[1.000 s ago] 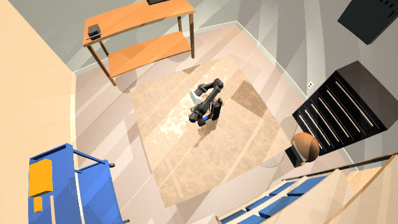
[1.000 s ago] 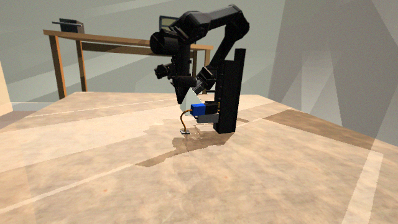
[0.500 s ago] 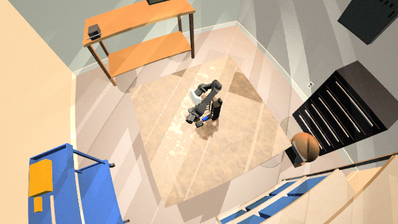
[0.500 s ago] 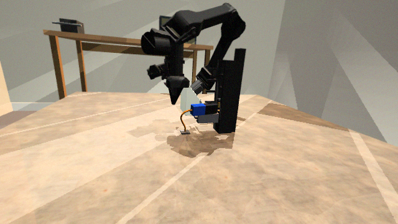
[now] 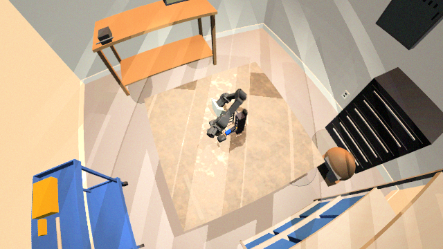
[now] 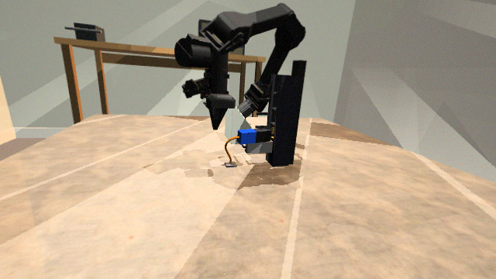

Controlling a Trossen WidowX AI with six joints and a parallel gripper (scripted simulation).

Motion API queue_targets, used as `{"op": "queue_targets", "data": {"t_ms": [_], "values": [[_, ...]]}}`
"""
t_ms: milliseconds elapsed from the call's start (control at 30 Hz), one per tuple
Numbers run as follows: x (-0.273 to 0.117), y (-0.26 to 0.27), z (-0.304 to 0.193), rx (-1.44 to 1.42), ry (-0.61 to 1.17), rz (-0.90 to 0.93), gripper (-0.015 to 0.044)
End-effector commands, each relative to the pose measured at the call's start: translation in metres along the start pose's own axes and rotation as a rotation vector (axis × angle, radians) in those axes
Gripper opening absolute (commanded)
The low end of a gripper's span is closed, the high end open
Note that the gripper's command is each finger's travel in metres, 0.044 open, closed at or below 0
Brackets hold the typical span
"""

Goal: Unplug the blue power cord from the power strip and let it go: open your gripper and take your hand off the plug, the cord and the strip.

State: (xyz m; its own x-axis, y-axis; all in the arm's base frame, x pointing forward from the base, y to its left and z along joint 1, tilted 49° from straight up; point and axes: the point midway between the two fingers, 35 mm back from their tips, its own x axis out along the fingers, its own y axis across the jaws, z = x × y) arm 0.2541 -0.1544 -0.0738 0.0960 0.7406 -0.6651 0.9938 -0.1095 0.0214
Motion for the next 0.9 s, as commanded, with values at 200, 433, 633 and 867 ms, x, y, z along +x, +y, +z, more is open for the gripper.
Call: {"op": "queue_targets", "data": {"t_ms": [200, 433, 633, 867], "values": [[0.0014, -0.0027, 0.0002, -0.003, -0.002, -0.003, 0.0], [0.0014, -0.0021, 0.0002, -0.003, -0.002, -0.003, 0.0], [0.0009, -0.0011, 0.0002, -0.003, -0.002, -0.003, 0.0], [0.0003, -0.0007, 0.0002, -0.003, -0.002, -0.003, 0.0]]}}
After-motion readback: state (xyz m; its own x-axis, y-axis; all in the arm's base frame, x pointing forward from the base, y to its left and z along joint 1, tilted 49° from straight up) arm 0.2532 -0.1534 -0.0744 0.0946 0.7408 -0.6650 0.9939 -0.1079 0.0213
